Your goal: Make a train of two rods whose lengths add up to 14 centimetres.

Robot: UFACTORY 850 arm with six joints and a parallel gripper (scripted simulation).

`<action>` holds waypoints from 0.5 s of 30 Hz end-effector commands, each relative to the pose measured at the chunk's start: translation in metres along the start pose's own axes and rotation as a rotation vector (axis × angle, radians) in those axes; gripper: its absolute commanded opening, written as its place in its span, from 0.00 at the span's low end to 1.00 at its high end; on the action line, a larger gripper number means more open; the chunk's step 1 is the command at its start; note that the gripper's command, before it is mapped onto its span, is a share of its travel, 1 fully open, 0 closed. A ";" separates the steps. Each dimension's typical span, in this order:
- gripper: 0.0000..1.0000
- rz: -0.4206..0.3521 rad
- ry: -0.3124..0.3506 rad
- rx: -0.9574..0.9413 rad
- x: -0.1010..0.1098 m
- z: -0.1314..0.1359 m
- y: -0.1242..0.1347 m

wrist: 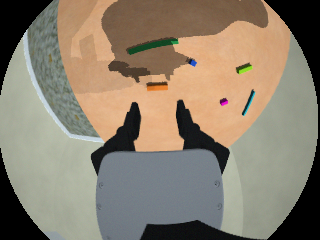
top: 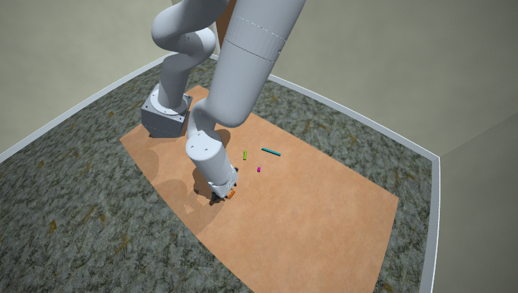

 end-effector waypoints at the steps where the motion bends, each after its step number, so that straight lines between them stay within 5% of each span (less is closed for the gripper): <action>1: 0.59 -0.001 0.000 0.000 -0.001 0.000 0.001; 15: 0.59 -0.001 0.000 0.000 -0.011 0.000 0.001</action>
Point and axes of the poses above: the point where the finger pads meet when closed, its own x axis back along the fingers, its own z axis across the jaws, y = z × x, the point moved 5 cm from there along x, back along the fingers, and after that the axes turned 9 degrees about -x, right-handed, at the moved point
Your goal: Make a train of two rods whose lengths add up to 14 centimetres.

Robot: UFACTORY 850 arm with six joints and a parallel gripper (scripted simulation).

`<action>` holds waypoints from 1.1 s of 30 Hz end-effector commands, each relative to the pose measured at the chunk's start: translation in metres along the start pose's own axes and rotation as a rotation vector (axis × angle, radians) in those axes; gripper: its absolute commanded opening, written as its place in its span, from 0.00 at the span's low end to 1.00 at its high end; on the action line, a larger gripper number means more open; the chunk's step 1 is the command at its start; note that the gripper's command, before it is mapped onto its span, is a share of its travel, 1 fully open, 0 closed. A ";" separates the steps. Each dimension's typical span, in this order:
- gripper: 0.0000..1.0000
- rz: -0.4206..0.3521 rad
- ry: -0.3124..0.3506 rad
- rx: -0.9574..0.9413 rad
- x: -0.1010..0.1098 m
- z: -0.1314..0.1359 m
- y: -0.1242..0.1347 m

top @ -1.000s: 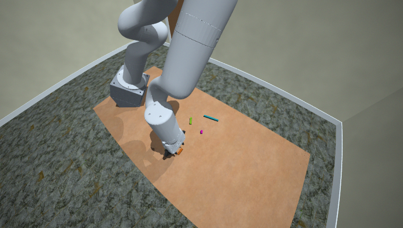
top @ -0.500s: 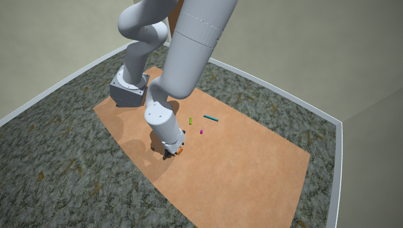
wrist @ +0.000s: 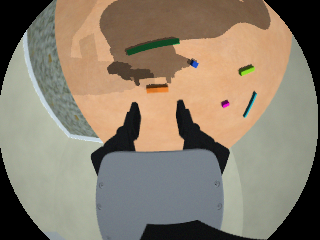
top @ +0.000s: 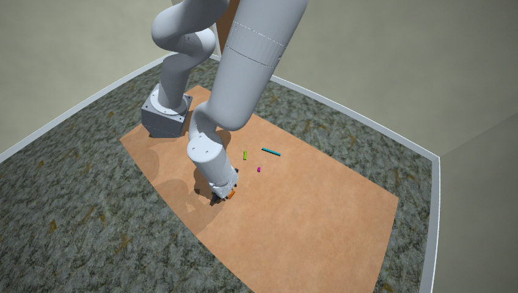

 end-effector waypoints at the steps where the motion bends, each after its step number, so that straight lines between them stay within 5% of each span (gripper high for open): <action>1: 0.59 -0.001 0.000 0.000 -0.004 0.000 0.001; 33: 0.59 -0.001 0.000 0.000 -0.041 0.000 0.000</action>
Point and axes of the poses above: the point where the finger pads meet when closed, its own x axis back along the fingers, its own z axis across the jaws, y = z × x, the point moved 5 cm from there along x, back along the fingers, and after that the axes turned 9 degrees about -x, right-handed, at the moved point
